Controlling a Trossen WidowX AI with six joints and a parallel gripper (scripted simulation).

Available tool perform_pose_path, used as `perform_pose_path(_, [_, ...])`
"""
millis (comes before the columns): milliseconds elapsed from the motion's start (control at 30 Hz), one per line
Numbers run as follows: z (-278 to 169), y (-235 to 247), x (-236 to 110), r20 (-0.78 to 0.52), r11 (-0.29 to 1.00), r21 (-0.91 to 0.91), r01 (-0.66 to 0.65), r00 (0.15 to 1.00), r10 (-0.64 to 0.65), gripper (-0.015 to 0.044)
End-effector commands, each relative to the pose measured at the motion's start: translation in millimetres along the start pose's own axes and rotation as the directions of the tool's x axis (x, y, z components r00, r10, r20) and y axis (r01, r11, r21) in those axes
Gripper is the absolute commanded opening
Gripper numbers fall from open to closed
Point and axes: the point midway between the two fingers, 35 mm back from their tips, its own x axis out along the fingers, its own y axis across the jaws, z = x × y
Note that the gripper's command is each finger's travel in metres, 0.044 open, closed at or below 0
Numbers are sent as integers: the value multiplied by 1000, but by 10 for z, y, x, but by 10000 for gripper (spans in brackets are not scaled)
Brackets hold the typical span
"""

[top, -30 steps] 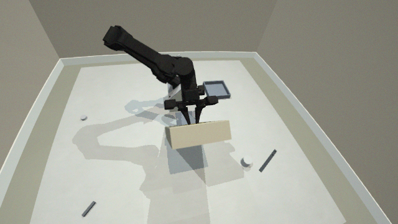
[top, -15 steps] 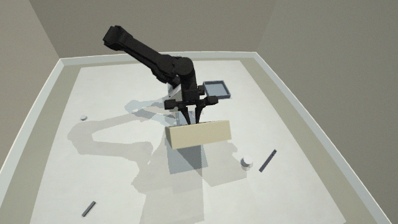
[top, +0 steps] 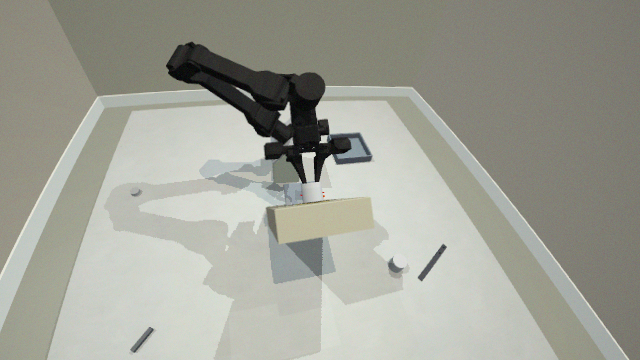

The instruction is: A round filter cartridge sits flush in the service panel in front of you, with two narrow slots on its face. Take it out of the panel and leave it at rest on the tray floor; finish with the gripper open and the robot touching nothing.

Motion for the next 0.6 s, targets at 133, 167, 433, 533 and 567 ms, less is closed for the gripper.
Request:
perform_pose_path(133, [-4,-14,-273,10,1000,5,-10,1000,10,0])
perform_pose_path(167, [-4,-14,-273,10,1000,5,-10,1000,10,0])
perform_pose_path(433, [-182,-15,-240,10,1000,4,-10,1000,10,0])
perform_pose_path(533, [-282,-17,-224,10,1000,4,-10,1000,10,0])
perform_pose_path(567, [-316,-18,-219,10,1000,4,-10,1000,10,0])
